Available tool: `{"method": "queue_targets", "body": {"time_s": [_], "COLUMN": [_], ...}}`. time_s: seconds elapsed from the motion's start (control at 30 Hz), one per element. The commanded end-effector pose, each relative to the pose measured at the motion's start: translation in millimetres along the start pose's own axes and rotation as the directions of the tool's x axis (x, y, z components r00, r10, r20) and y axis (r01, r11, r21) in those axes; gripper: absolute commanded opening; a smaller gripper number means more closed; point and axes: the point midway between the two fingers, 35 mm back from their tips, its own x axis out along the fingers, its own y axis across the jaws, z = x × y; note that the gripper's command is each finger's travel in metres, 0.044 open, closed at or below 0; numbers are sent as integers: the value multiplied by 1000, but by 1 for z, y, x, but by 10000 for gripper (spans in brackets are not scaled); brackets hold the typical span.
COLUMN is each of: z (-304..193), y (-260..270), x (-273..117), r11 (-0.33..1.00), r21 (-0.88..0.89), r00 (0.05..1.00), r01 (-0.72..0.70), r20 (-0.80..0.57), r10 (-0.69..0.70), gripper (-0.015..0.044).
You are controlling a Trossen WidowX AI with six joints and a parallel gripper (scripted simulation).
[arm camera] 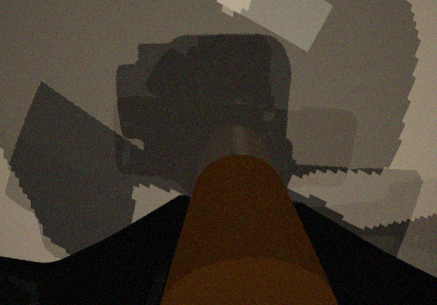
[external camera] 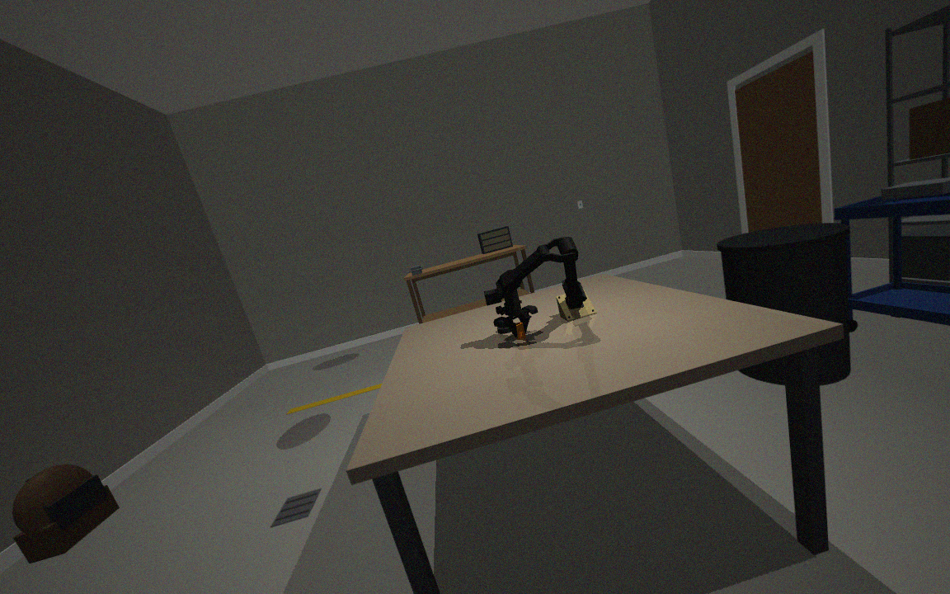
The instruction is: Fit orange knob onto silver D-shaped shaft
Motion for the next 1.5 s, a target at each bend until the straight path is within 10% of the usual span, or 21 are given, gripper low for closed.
{"method": "queue_targets", "body": {"time_s": [0.0,0.13,0.67,0.93,1.47], "z": [0,0,0,1,1], "y": [0,0,0,0,0], "x": [0,0,0,-81,-64], "r11": [1000,1000,1000,1000,1000], "r21": [-1,-1,-1,3,2], "r00": [1000,1000,1000,1000,1000], "r01": [0,0,0,0,-1], "r20": [0,0,0,1,1], "r10": [0,0,0,0,1], "gripper": [131,236,240,440,440]}}
